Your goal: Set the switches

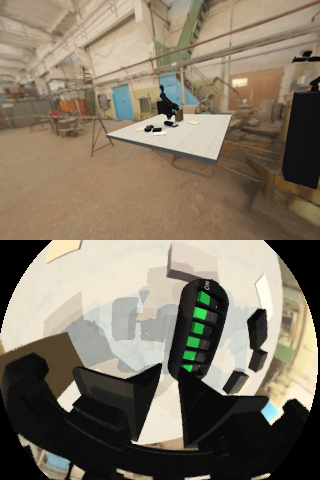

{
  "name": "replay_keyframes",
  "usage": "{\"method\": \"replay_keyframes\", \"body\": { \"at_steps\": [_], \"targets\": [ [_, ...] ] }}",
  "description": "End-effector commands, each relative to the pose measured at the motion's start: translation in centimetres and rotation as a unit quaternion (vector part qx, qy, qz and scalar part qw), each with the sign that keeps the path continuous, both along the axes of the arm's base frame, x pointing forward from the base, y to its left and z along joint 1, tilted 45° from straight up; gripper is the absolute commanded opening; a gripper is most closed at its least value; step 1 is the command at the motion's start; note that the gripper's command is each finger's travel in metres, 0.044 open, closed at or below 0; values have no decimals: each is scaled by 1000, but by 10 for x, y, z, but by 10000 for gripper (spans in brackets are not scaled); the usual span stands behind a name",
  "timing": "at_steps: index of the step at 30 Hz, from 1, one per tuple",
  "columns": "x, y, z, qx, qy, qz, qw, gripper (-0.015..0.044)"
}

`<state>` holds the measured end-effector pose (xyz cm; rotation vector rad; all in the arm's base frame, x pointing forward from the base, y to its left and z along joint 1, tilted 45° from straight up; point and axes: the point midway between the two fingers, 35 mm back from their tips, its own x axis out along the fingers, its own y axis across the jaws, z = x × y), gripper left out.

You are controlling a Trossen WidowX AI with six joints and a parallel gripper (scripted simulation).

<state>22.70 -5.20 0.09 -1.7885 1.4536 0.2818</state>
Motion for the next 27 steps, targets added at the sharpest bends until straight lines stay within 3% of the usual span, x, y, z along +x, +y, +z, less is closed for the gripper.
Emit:
{"method": "replay_keyframes", "body": {
  "at_steps": [1, 10, 27],
  "targets": [
    [18, 14, -2, 7, 15, -14, 1000, 210],
    [49, 45, -11, 0, 52, -56, 997, 440],
    [77, 84, -29, -37, 88, -113, 989, 440]
  ]
}}
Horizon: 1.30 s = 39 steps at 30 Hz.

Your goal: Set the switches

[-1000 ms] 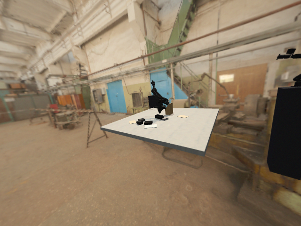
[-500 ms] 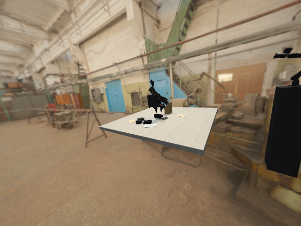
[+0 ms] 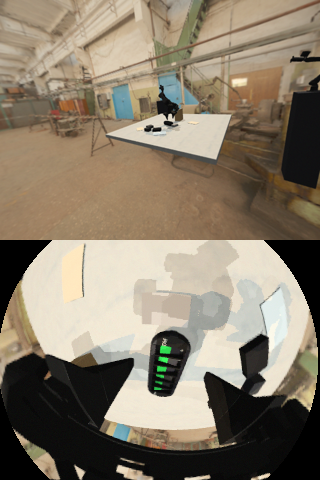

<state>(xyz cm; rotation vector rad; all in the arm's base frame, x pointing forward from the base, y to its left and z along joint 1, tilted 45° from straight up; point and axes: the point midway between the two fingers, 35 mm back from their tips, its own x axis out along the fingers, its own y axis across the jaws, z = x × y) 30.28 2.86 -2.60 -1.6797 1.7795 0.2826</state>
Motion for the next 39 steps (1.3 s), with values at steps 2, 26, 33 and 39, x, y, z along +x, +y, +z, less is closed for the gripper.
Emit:
{"method": "replay_keyframes", "body": {
  "at_steps": [2, 26, 33, 39],
  "targets": [
    [2, 1, -4, -2, 3, -7, 1000, 440],
    [6, -26, -32, -2, 3, -6, 1000, 440],
    [6, -34, -40, -3, 3, -7, 1000, 440],
    [7, -39, -44, -4, 3, -7, 1000, 414]
  ]
}}
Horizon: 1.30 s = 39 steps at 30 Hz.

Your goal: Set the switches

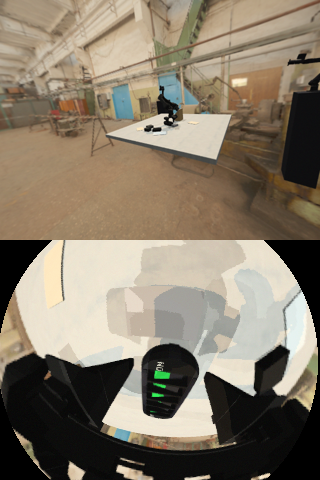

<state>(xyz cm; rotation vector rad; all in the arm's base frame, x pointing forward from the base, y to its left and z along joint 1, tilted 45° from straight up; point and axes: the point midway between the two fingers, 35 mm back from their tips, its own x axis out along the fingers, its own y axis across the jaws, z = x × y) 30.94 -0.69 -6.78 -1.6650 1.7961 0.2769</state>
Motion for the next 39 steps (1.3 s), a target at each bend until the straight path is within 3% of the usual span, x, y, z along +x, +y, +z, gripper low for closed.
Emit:
{"method": "replay_keyframes", "body": {
  "at_steps": [1, 3, 5, 39],
  "targets": [
    [0, -3, -2, -3, 1, 2, 1000, 387],
    [0, -3, -2, -3, 1, 2, 1000, 335],
    [0, -3, -2, -3, 1, 2, 1000, 327],
    [-3, 2, 10, 3, 0, 4, 1000, 336]
  ]
}}
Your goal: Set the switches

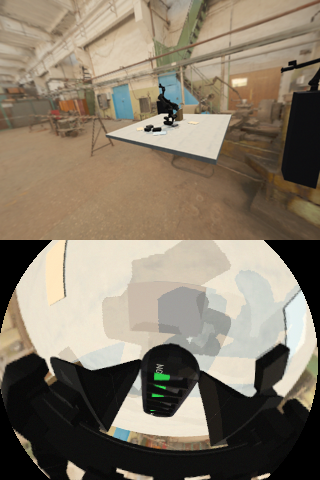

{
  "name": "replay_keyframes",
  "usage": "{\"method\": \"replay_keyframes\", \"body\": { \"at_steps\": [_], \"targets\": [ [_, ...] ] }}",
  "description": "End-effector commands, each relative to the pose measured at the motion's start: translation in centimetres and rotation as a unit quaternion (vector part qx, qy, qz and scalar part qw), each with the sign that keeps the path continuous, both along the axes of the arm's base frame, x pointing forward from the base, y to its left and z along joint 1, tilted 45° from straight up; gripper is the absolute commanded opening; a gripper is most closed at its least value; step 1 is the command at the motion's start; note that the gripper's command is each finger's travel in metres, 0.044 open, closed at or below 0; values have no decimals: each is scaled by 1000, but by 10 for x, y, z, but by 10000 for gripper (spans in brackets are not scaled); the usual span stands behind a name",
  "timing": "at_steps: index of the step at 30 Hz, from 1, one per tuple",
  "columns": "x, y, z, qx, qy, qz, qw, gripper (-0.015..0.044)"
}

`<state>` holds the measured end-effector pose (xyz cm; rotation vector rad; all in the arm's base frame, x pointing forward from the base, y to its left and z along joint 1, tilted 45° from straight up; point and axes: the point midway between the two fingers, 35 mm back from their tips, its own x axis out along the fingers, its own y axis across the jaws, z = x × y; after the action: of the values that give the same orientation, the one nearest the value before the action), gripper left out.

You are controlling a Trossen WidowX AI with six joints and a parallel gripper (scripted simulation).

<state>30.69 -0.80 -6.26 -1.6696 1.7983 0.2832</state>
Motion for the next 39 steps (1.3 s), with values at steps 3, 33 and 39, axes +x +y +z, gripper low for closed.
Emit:
{"method": "replay_keyframes", "body": {
  "at_steps": [3, 33, 39],
  "targets": [
    [-1, 4, 7, 5, -3, 2, 1000, 336],
    [-7, 9, 30, 35, -8, 11, 999, 336],
    [-8, 10, 35, 41, -9, 13, 999, 336]
  ]
}}
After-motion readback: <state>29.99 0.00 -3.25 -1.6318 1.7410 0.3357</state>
